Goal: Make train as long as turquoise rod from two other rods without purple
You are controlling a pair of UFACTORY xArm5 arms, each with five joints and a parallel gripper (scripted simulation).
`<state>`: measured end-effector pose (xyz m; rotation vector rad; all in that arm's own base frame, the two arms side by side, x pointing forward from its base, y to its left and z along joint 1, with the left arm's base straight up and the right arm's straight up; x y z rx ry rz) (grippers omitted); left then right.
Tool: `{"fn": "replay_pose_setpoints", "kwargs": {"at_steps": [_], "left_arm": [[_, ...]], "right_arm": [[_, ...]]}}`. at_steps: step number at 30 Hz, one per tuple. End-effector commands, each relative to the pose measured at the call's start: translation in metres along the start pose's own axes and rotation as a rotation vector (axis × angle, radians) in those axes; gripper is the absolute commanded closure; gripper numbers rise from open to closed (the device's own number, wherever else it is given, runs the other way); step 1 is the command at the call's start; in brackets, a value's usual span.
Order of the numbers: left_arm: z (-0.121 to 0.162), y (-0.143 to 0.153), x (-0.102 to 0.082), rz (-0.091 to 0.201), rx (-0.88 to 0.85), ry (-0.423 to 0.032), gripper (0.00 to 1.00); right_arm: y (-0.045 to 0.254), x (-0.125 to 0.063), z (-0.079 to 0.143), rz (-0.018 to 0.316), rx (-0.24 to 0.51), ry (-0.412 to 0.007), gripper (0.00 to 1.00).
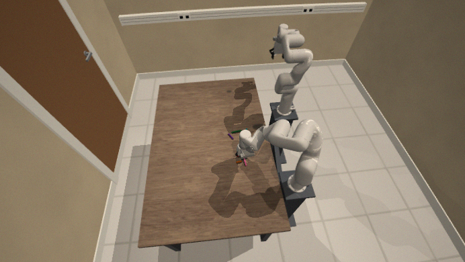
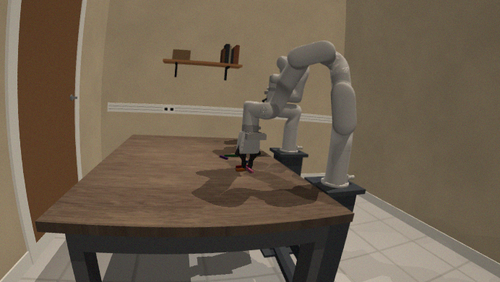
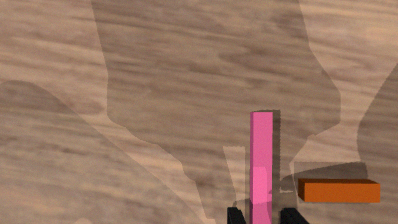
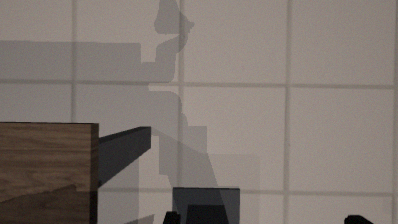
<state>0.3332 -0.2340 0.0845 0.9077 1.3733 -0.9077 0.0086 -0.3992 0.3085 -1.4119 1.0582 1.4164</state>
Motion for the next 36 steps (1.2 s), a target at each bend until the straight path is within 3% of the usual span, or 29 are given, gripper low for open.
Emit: {"fn": "replay_pose_setpoints", "kwargs": {"at_steps": [1,7,8,36], "left_arm": [[0.0011,0.0007,-0.0012,0.002,0.000,-0.003,0.74],[0.0011,0.0007,-0.0012,0.002,0.000,-0.003,0.74],[0.0011,0.0007,-0.0012,0.002,0.000,-0.003,0.94],[0.0011,0.0007,-0.0012,0.002,0.000,-0.003,0.94]], "right_arm": [[0.0002,-0.0015,-0.0006,0.001,0.000,0.004,0.00],[0.0002,-0.0015,-0.0006,0.001,0.000,0.004,0.00],[0.0002,-0.0015,-0.0006,0.001,0.000,0.004,0.00],[0.0002,-0.0015,-0.0006,0.001,0.000,0.004,0.00]]}}
Point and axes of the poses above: on each arm, the point where the finger pads meet when closed, its own x axis out along the fingers, its own y axis across the jaws, z = x × y, the point moved 6 cm from there along -x, back along the fingers, and after that the axes turned 15 degrees about -x, right-handed, at the moved point
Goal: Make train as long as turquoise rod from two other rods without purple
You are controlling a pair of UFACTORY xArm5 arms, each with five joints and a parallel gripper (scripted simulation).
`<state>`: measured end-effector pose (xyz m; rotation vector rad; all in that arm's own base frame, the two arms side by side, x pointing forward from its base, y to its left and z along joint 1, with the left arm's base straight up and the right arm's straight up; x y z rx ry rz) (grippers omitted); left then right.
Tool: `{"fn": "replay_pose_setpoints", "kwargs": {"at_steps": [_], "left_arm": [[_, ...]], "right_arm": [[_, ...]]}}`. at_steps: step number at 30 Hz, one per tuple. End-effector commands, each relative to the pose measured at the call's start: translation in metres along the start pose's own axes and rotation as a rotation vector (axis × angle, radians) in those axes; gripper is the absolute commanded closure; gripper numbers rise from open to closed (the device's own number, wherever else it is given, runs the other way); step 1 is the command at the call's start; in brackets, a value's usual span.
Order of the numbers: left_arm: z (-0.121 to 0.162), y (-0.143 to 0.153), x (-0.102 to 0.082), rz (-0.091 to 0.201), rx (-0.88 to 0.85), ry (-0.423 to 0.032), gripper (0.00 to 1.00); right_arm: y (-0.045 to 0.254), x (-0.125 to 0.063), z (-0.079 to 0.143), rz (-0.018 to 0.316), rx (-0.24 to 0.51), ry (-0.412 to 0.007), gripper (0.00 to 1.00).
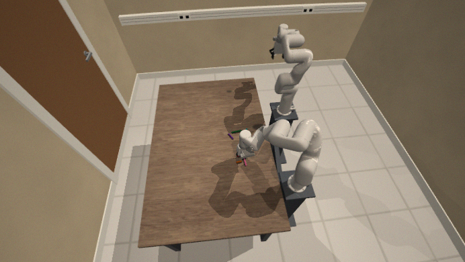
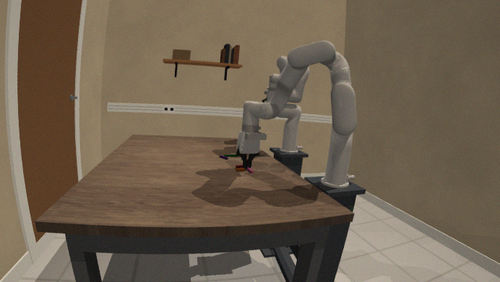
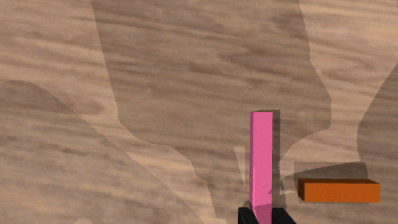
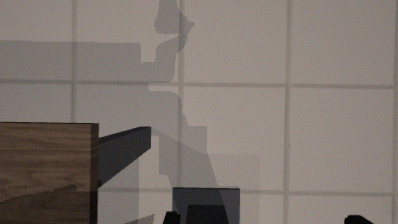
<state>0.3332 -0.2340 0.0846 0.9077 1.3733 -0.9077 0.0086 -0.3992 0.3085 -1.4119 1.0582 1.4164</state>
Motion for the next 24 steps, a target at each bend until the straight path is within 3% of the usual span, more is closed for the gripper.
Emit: {"fn": "replay_pose_setpoints", "kwargs": {"at_steps": [1,10,16,18,24], "left_arm": [[0.001,0.001,-0.001,0.002,0.000,-0.003,0.94],[0.001,0.001,-0.008,0.002,0.000,-0.003,0.94],[0.001,0.001,-0.044,0.002,0.000,-0.003,0.94],[0.001,0.001,-0.044,0.002,0.000,-0.003,0.94],[0.001,0.001,-0.086,0.002,0.000,-0.004,0.94]], "right_arm": [[0.000,-0.002,-0.001,0.001,0.000,0.004,0.00],[0.000,-0.002,-0.001,0.001,0.000,0.004,0.00],[0.000,-0.002,-0.001,0.001,0.000,0.004,0.00],[0.000,-0.002,-0.001,0.001,0.000,0.004,0.00],[0.000,-0.002,-0.001,0.001,0.000,0.004,0.00]]}}
Point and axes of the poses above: on each arm, the point where the finger pads meet when closed, its own x axis out along the fingers, its own y axis across the jaws, z = x × y, the point moved 6 cm from there along -x, back along the fingers, and after that the axes turned 15 degrees about -x, right-handed, at the moved point
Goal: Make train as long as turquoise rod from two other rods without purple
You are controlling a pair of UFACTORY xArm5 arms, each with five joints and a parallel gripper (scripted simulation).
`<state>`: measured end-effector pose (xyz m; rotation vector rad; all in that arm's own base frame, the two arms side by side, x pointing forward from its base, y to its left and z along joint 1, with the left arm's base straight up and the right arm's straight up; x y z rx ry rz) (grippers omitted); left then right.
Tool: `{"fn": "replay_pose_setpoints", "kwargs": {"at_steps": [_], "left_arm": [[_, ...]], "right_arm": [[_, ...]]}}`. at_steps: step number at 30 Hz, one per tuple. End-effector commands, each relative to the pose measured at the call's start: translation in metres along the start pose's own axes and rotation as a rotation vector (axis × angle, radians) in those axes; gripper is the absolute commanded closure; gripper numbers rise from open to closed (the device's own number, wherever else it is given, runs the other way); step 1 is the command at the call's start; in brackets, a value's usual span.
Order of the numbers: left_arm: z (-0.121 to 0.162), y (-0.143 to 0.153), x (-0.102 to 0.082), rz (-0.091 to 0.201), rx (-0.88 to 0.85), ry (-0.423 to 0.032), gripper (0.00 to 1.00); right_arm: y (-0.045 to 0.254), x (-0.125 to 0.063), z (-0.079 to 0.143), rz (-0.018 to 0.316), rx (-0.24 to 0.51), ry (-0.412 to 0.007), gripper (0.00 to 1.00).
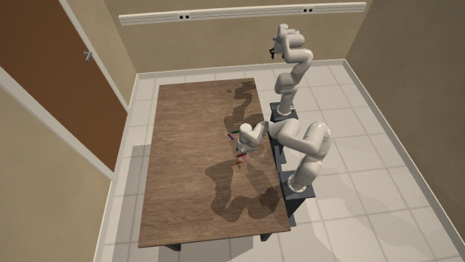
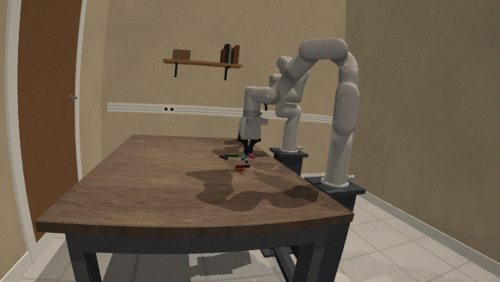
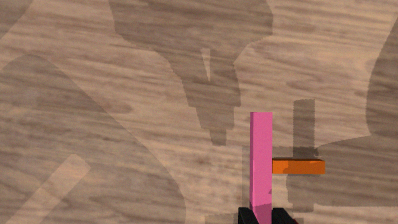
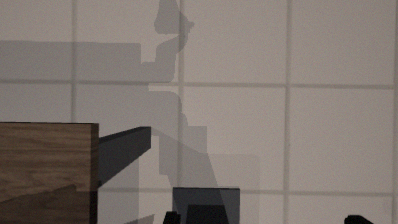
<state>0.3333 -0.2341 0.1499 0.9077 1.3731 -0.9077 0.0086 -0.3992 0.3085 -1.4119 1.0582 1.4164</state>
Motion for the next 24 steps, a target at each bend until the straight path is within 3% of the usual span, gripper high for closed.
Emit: {"fn": "replay_pose_setpoints", "kwargs": {"at_steps": [1,5,17,24], "left_arm": [[0.001,0.001,-0.026,0.002,0.000,-0.003,0.94],[0.001,0.001,-0.036,0.002,0.000,-0.004,0.94],[0.001,0.000,-0.036,0.002,0.007,-0.003,0.94],[0.021,-0.007,-0.037,0.003,0.267,-0.003,0.94]], "right_arm": [[0.000,-0.002,-0.001,0.001,0.000,0.004,0.00],[0.000,-0.002,-0.001,0.001,0.000,0.004,0.00],[0.000,-0.002,-0.001,0.001,0.000,0.004,0.00],[0.000,-0.002,-0.001,0.001,0.000,0.004,0.00]]}}
Point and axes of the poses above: on each arm, the point where the finger pads meet when closed, its own x axis out along the fingers, its own y axis across the jaws, z = x × y, the point moved 6 cm from there along -x, back along the fingers, and after that the axes turned 15 degrees about -x, right-handed, at the moved point
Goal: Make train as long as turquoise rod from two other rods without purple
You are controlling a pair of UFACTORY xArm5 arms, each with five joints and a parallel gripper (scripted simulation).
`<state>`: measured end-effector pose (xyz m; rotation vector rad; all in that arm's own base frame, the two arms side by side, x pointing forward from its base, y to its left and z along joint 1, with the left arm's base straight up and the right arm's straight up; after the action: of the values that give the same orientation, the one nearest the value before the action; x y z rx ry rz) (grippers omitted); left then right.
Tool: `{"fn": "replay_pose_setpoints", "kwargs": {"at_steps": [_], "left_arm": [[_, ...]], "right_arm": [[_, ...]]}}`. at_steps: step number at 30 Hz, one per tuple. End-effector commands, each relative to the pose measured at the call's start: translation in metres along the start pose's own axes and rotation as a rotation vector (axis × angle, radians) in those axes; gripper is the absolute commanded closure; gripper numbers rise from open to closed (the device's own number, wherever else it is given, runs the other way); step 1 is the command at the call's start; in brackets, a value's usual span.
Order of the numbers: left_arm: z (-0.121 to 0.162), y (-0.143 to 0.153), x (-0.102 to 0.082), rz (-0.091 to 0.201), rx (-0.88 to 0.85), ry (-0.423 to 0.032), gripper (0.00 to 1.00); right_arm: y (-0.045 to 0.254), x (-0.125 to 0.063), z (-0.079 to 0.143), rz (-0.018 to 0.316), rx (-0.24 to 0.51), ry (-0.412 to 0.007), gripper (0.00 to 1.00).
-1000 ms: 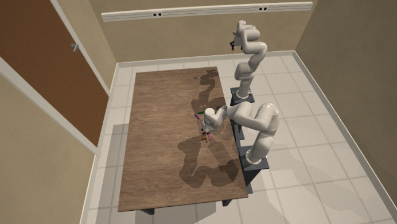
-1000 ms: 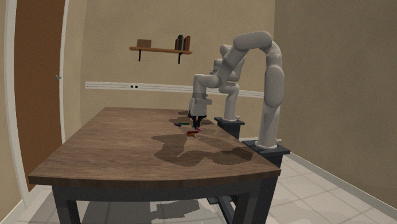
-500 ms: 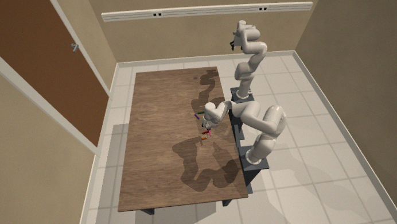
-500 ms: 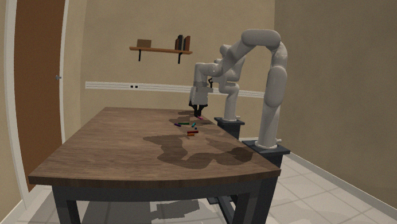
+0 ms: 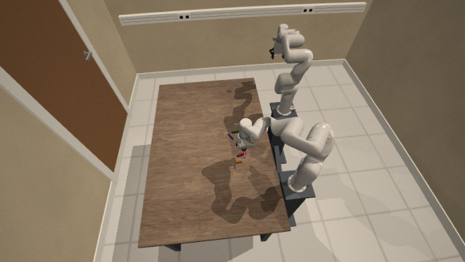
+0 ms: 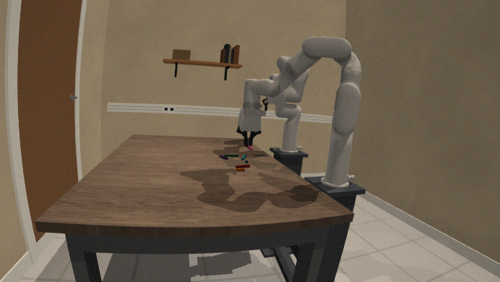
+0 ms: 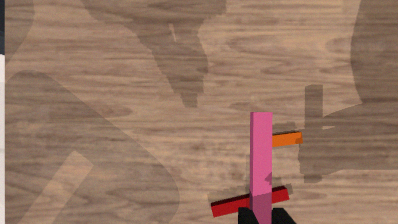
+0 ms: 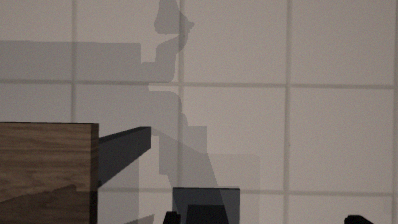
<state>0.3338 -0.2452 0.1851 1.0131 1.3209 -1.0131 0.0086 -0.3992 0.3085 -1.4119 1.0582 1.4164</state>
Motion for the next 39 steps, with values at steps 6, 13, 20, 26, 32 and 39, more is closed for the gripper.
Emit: {"fn": "replay_pose_setpoints", "kwargs": {"at_steps": [6,13,20,26,32,39], "left_arm": [[0.028,-0.006,-0.002,0.002,0.348,-0.002,0.94],[0.048,-0.012,-0.002,0.003,0.594,-0.002,0.94],[0.066,-0.019,-0.002,0.003,0.833,-0.002,0.94],[0.082,-0.026,-0.001,0.003,1.028,-0.002,0.94],[0.082,-0.026,-0.001,0.003,1.035,-0.002,0.94],[0.082,-0.026,-0.001,0.003,1.035,-0.002,0.94]], "right_arm": [[0.000,-0.002,-0.001,0.001,0.000,0.004,0.00],[0.000,-0.002,-0.001,0.001,0.000,0.004,0.00],[0.000,-0.002,-0.001,0.001,0.000,0.004,0.00],[0.000,-0.002,-0.001,0.001,0.000,0.004,0.00],[0.000,-0.002,-0.001,0.001,0.000,0.004,0.00],[0.000,-0.002,-0.001,0.001,0.000,0.004,0.00]]}}
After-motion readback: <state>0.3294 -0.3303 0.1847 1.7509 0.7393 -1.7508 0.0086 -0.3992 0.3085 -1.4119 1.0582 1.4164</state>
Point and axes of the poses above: on each arm, the point where the finger pads meet when closed, its own x axis out along the fingers, its own y axis across the jaws, z = x × y, the point moved 6 cm from there along -x, back along the fingers, and after that the axes turned 15 degrees about -x, right-handed, at the moved point
